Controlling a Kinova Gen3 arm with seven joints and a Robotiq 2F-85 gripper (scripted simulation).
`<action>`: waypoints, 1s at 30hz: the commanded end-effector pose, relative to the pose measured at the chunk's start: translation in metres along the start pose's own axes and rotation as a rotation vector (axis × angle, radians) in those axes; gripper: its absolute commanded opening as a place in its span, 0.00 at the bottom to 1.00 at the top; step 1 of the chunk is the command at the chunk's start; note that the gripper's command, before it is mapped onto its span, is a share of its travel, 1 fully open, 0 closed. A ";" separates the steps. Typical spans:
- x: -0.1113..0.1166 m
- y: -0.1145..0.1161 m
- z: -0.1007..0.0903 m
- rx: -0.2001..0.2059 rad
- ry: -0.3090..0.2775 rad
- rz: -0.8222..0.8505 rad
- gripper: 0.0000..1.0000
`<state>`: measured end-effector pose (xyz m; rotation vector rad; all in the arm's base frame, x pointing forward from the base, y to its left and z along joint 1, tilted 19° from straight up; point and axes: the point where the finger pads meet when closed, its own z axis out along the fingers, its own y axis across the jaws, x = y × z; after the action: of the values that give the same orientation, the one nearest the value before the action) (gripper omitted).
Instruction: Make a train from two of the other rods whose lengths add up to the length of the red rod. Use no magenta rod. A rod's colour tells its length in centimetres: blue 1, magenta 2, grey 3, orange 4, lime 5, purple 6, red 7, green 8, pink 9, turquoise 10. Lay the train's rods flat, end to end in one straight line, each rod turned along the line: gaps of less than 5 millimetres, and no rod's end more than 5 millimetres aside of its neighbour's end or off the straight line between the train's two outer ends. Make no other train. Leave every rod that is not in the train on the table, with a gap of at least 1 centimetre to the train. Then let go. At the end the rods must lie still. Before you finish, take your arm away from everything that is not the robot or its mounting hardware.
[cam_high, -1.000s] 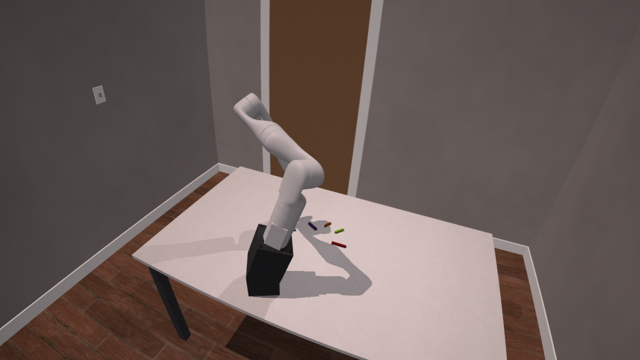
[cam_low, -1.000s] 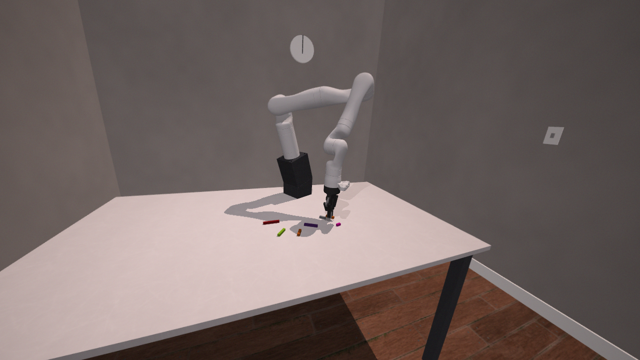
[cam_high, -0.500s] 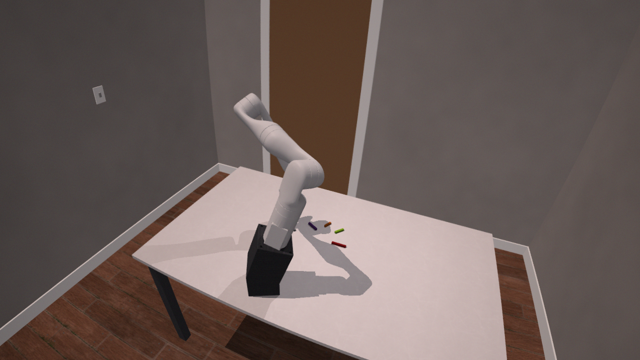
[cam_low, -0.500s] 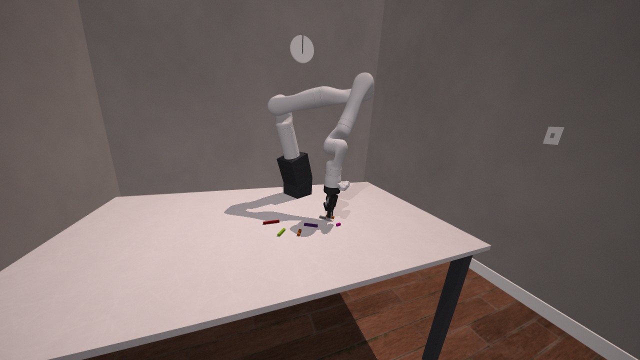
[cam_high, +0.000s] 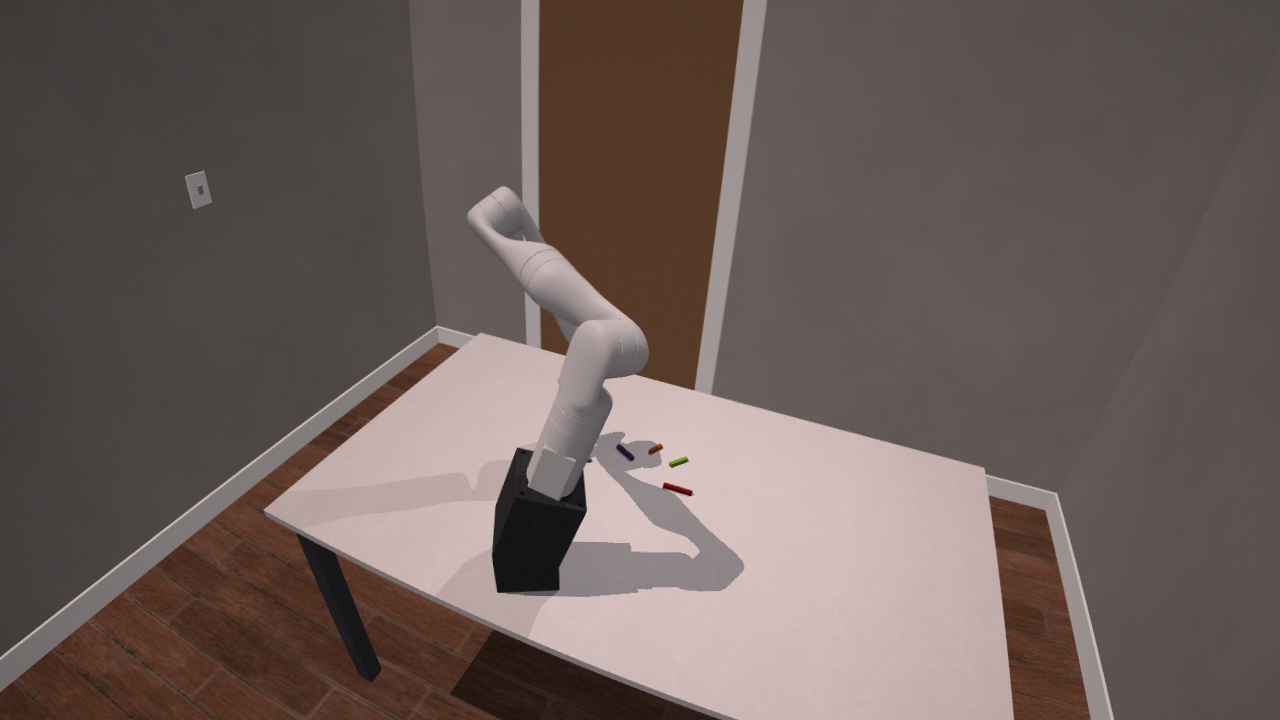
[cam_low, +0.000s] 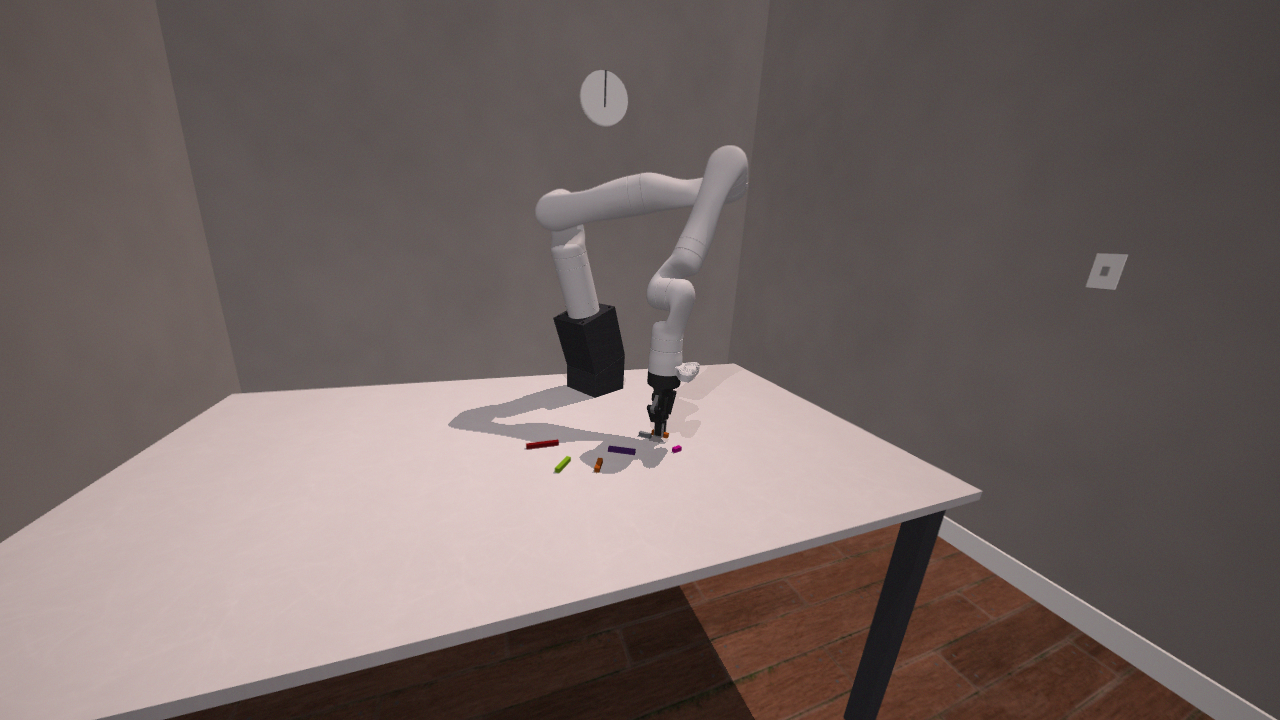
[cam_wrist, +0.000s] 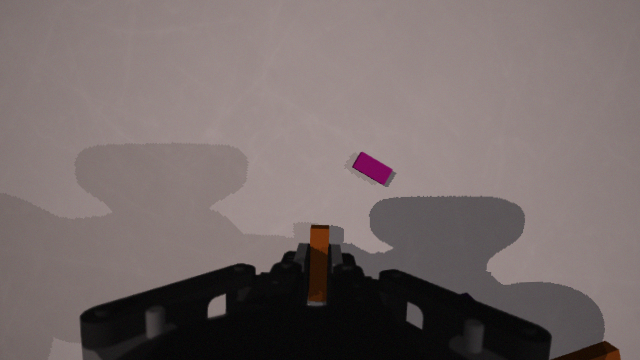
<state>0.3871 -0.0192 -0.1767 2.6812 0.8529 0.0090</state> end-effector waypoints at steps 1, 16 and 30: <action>0.000 0.000 0.001 0.000 0.001 0.000 0.05; 0.000 0.000 0.010 0.000 0.001 0.000 0.05; 0.000 0.000 0.011 0.000 0.001 0.000 0.05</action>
<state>0.3881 -0.0229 -0.1874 2.6809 0.8529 0.0081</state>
